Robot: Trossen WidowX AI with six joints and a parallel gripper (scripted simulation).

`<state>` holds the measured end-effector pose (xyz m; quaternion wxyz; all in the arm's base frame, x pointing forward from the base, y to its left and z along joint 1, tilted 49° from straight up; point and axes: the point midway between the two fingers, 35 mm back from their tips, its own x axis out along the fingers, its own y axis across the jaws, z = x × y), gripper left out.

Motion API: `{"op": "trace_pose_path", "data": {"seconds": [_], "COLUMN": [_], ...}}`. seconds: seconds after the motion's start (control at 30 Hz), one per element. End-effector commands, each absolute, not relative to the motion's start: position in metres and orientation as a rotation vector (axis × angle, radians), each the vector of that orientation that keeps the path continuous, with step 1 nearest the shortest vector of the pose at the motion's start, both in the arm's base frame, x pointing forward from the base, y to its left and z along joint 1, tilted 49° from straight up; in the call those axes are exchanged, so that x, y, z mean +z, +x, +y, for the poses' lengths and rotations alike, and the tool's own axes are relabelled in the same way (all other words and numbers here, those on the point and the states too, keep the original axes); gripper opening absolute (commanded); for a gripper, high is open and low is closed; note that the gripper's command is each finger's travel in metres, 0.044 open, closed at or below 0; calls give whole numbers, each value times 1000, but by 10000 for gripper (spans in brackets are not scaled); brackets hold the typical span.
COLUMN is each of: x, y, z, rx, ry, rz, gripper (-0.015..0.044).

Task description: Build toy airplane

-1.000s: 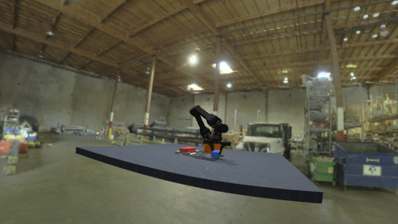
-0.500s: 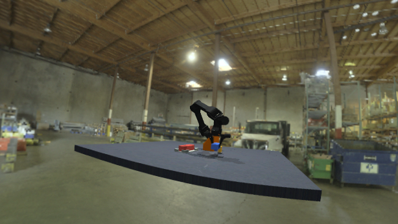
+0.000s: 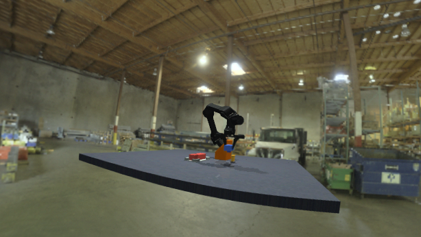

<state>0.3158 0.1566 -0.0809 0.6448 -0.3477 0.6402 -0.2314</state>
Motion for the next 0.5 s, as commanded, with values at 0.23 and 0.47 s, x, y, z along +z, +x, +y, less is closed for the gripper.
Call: {"op": "trace_pose_path", "data": {"seconds": [0.23, 0.47], "x": [-53, -46], "y": [310, 312], "z": [182, 178], "rx": [-532, -498], "ry": [-779, -814], "rz": [1450, 1467], "gripper": [0, 0]}}
